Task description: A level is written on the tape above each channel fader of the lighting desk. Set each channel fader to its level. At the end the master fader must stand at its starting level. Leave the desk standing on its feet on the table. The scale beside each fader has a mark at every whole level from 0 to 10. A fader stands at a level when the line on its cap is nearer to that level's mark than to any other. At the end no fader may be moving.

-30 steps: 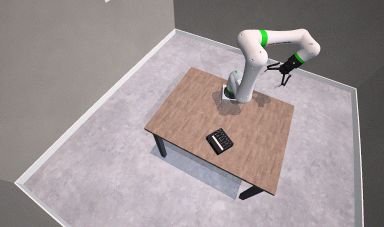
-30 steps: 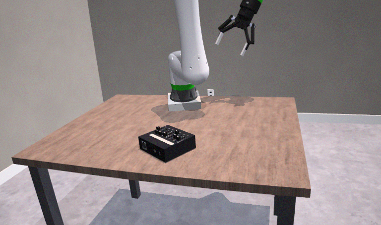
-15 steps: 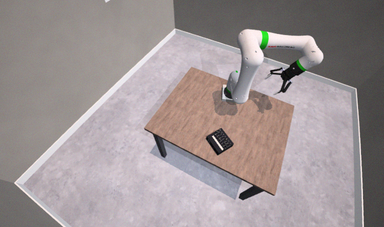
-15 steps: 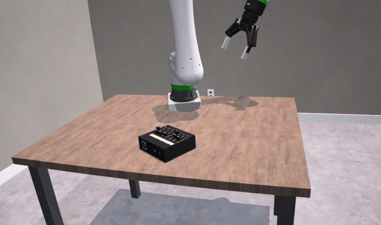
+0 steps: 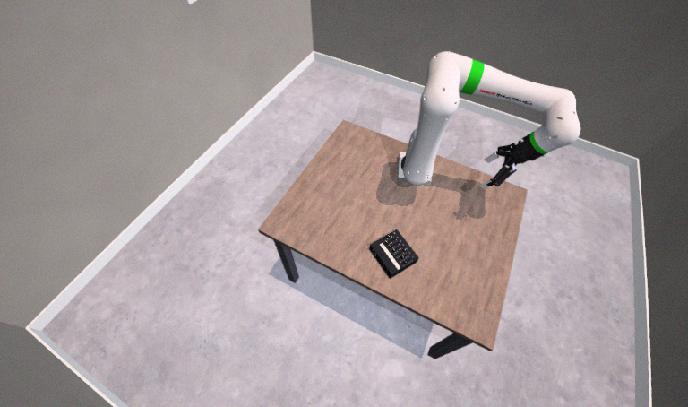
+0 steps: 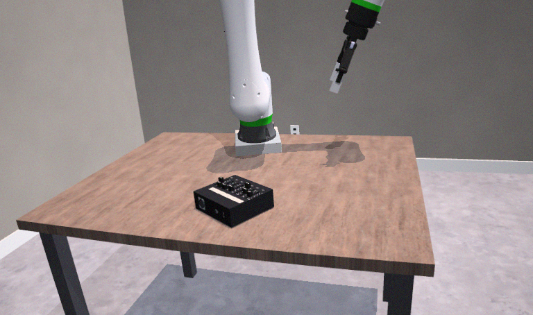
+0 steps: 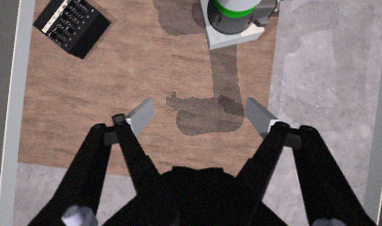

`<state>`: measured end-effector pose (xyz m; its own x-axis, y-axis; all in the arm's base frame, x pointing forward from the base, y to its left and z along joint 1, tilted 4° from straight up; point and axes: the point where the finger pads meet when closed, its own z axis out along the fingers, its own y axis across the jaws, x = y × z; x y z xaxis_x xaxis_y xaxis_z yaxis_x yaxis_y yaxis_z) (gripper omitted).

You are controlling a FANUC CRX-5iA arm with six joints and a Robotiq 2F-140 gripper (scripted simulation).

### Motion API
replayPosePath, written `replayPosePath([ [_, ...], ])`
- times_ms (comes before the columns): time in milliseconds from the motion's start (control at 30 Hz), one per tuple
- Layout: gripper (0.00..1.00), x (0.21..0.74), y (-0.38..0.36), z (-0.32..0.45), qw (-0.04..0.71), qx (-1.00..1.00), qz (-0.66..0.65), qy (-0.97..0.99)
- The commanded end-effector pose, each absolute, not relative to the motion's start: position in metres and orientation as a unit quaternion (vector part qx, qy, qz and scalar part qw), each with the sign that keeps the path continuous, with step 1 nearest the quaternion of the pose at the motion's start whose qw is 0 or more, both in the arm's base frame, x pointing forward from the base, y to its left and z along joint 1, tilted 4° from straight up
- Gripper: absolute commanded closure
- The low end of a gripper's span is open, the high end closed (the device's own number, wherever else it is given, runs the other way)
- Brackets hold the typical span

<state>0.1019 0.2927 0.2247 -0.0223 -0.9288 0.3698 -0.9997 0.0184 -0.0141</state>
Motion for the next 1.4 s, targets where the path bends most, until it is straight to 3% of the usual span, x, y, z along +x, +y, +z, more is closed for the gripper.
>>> replayPosePath([
  [0,0.00,0.134,0.297,0.218,0.112,0.585,0.125,-0.794],
  [67,0.00,0.134,0.297,0.218,0.112,0.585,0.125,-0.794],
  [367,0.00,0.224,0.286,0.206,0.082,0.344,0.100,-0.930],
  [633,0.00,0.248,0.278,0.204,0.067,0.209,0.086,-0.972],
  [667,0.00,0.271,0.269,0.201,0.058,0.126,0.078,-0.987],
  [700,0.00,0.295,0.258,0.199,0.057,0.102,0.076,-0.990],
  [800,0.00,0.295,0.258,0.199,0.050,0.043,0.069,-0.995],
  [933,0.00,0.340,0.230,0.195,0.041,-0.070,0.058,-0.995],
  [1367,0.00,0.414,0.162,0.189,0.013,-0.388,0.021,-0.922],
])
